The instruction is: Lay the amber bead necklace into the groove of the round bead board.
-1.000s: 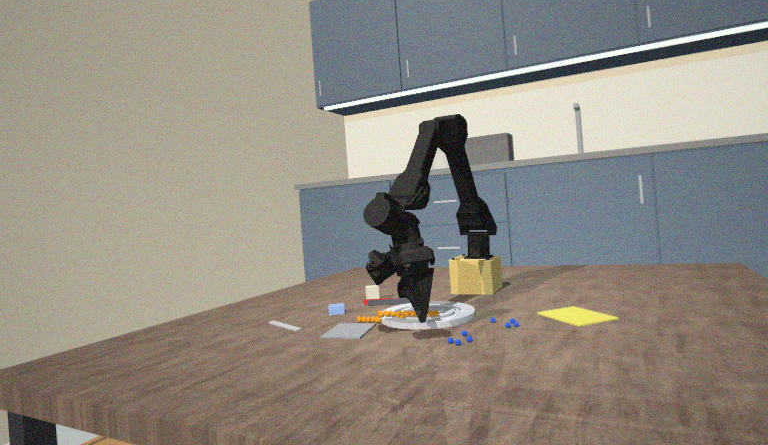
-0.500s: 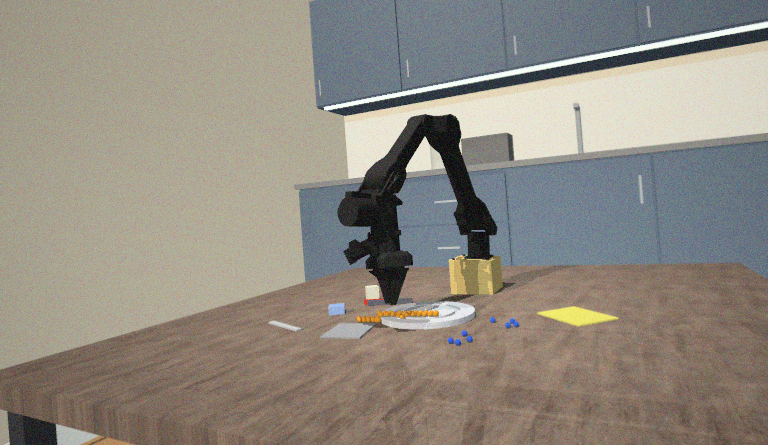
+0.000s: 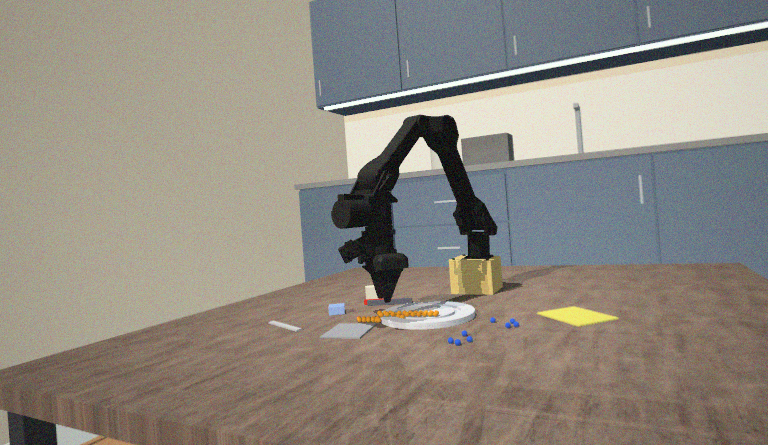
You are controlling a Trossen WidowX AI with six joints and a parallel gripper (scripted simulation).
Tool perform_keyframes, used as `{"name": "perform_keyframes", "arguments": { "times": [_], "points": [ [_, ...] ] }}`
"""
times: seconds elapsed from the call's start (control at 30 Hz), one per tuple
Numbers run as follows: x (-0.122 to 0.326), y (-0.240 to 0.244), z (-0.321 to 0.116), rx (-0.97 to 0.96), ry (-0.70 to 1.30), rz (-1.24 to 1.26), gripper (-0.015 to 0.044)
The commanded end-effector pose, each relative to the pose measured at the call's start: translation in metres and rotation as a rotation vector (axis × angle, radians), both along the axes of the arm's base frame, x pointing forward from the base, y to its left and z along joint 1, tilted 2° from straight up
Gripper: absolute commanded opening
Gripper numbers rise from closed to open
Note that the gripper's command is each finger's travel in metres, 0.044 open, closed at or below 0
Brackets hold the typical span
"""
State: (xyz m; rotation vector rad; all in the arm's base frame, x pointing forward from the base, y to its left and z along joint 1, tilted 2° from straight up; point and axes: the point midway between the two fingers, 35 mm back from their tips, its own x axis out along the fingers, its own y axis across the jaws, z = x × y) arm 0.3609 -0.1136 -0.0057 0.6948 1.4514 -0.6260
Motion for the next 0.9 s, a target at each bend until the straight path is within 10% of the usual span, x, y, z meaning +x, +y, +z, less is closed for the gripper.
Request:
{"name": "perform_keyframes", "arguments": {
  "times": [0.0,0.87],
  "points": [
    [0.001,0.0,0.001,-0.001,-0.003,0.0,0.025],
    [-0.003,0.001,-0.032,-0.001,0.014,0.004,0.025]
  ]
}}
